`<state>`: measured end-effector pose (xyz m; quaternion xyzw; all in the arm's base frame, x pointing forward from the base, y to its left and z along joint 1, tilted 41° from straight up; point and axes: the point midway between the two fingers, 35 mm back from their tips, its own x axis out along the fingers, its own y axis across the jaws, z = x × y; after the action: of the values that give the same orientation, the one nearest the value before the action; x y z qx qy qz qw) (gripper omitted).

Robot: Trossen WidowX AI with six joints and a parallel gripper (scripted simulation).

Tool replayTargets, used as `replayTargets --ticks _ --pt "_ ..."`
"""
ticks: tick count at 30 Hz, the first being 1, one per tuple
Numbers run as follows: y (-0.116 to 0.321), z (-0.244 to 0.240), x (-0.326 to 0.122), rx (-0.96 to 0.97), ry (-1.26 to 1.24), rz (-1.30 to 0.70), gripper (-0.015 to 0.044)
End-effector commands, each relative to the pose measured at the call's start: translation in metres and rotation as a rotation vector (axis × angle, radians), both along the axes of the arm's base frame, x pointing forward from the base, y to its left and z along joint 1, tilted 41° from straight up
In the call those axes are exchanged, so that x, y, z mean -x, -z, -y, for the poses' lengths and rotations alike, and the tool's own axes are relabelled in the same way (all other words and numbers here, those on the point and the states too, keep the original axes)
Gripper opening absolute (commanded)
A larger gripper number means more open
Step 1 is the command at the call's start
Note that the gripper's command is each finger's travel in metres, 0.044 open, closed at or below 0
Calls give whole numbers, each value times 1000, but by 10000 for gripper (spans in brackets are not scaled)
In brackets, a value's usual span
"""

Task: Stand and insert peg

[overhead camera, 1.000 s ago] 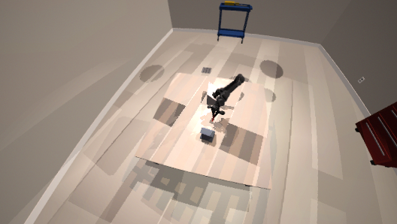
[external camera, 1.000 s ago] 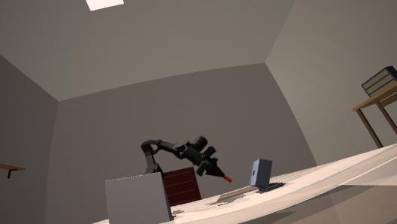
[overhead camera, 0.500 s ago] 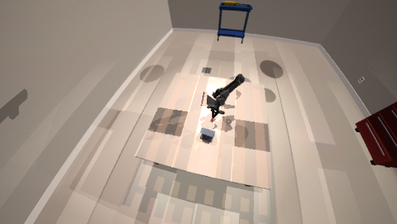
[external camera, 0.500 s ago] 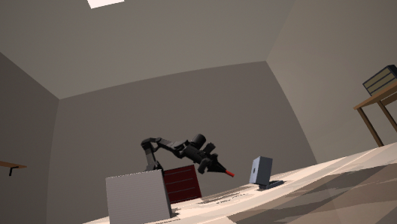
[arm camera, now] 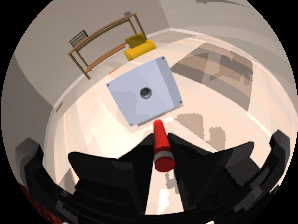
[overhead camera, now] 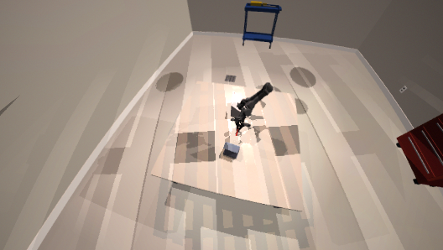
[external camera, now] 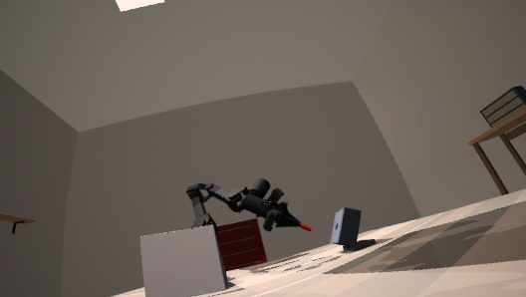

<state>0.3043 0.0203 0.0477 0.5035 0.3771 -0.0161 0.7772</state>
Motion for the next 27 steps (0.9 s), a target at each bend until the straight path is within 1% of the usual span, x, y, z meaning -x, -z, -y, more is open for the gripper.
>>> replayTargets --ticks 1,27 --pt "3 0 0 -7 15 -2 0" --pt "7 1 -24 -30 72 47 0"
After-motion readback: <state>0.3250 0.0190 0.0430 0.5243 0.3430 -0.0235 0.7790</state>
